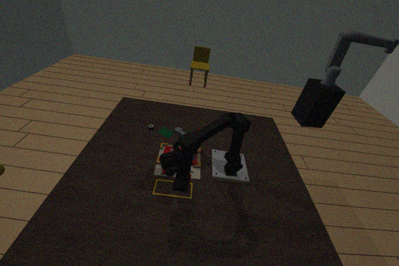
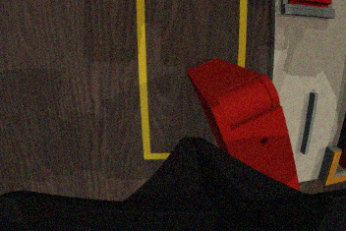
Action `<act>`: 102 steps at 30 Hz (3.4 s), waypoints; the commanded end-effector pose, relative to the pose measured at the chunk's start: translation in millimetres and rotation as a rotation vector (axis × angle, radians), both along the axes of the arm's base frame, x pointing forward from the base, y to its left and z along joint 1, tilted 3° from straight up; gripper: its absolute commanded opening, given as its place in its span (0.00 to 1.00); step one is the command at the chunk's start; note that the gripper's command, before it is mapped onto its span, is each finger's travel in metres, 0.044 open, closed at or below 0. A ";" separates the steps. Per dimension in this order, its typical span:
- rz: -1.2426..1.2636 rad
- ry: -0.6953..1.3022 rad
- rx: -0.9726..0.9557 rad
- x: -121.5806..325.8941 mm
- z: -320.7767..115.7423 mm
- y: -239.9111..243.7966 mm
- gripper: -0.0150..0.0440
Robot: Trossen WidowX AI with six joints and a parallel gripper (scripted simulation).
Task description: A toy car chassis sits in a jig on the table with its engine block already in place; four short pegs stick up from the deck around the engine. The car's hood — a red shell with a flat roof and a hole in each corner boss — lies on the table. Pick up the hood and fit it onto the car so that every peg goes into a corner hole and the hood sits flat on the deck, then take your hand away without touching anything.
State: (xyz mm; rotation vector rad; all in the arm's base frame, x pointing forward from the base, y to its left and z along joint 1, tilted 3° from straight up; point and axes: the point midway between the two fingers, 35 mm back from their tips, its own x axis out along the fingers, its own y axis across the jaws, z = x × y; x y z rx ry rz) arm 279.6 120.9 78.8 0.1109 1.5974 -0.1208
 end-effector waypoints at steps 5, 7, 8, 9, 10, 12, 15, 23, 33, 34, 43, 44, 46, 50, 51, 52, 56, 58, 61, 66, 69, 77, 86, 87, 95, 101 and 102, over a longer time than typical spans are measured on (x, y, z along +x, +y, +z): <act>-0.042 -0.005 -0.006 1.3 0.5 -1.1 0.25; -0.053 -0.005 -0.006 1.3 0.5 -1.2 0.25; -0.058 -0.005 -0.007 1.4 0.5 -1.3 0.25; -0.063 -0.005 -0.007 1.4 0.5 -1.3 0.25; -0.068 -0.005 -0.007 1.4 0.5 -1.4 0.25; -0.079 -0.005 -0.007 1.5 0.5 -1.5 0.25; -0.094 -0.005 -0.008 1.6 0.5 -1.7 0.25; -0.136 -0.005 -0.009 1.8 0.5 -2.2 0.25; -0.188 -0.006 -0.010 2.1 0.5 -2.8 0.25; -0.193 -0.006 -0.010 2.1 0.5 -2.8 0.25; -0.240 -0.006 -0.012 2.4 0.5 -3.4 0.25; -0.245 -0.006 -0.012 2.4 0.5 -3.5 0.25; -0.256 -0.006 -0.012 2.5 0.5 -3.6 0.25; -0.277 -0.006 -0.013 2.6 0.5 -3.8 0.25; -0.282 -0.006 -0.013 2.6 0.5 -3.9 0.25; -0.287 -0.006 -0.013 2.7 0.5 -3.9 0.25; -0.308 -0.006 -0.014 2.8 0.5 -4.2 0.25; -0.318 -0.007 -0.014 2.8 0.5 -4.3 0.25; -0.334 -0.007 -0.014 2.9 0.5 -4.5 0.25; -0.360 -0.007 -0.015 3.1 0.5 -4.8 0.25; -0.375 -0.007 -0.016 3.2 0.5 -5.0 0.25; -0.417 -0.007 -0.017 3.4 0.5 -5.5 0.25; -0.464 -0.008 -0.018 3.6 0.5 -6.0 0.25; -0.469 -0.008 -0.018 3.7 0.5 -6.1 0.25; -0.511 -0.008 -0.020 3.9 0.5 -6.6 0.25; -0.542 -0.008 -0.020 4.1 0.5 -6.9 0.25; -0.547 -0.008 -0.021 4.1 0.5 -7.0 0.25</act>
